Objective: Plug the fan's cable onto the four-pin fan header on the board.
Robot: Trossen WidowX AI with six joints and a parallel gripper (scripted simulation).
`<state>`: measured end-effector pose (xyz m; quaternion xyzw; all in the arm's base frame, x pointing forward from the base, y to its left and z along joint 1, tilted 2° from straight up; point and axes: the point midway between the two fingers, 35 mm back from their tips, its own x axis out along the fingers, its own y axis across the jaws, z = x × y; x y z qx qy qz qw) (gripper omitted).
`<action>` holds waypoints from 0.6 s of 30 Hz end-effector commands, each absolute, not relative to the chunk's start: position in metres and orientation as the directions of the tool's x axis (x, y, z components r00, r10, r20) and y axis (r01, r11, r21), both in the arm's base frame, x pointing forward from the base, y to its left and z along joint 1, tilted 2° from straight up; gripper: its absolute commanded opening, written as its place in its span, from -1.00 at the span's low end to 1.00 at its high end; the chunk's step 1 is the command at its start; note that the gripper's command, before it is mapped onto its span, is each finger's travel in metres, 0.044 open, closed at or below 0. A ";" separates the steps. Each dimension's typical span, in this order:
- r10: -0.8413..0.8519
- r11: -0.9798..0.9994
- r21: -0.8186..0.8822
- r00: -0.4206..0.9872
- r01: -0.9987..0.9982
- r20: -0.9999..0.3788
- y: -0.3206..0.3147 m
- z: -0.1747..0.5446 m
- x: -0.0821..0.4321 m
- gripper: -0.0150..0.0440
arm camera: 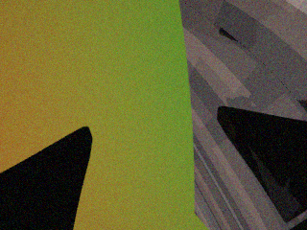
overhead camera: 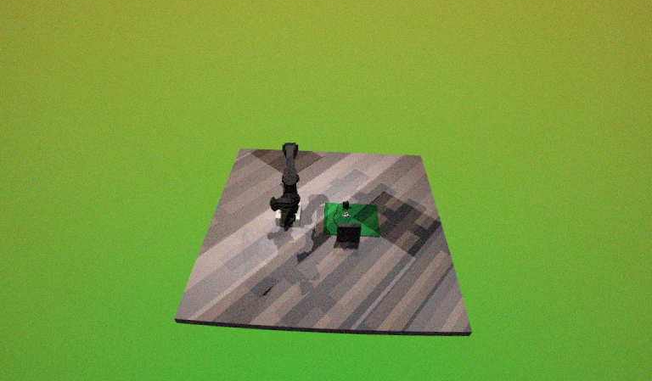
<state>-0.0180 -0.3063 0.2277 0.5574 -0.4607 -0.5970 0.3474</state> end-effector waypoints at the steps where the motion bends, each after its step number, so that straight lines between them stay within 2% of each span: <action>1: -0.872 -0.454 0.858 0.076 0.239 -0.483 -0.312 0.215 0.054 1.00; 5: -0.770 -0.398 0.736 0.237 0.548 -0.593 -0.299 0.206 0.120 1.00; 10: -0.599 -0.150 0.556 0.373 0.817 -0.709 -0.263 0.194 0.192 1.00; 14: -0.437 0.153 0.401 0.426 0.903 -0.793 -0.219 0.186 0.243 1.00; 18: -0.276 0.494 0.244 0.417 0.834 -0.866 -0.166 0.178 0.283 1.00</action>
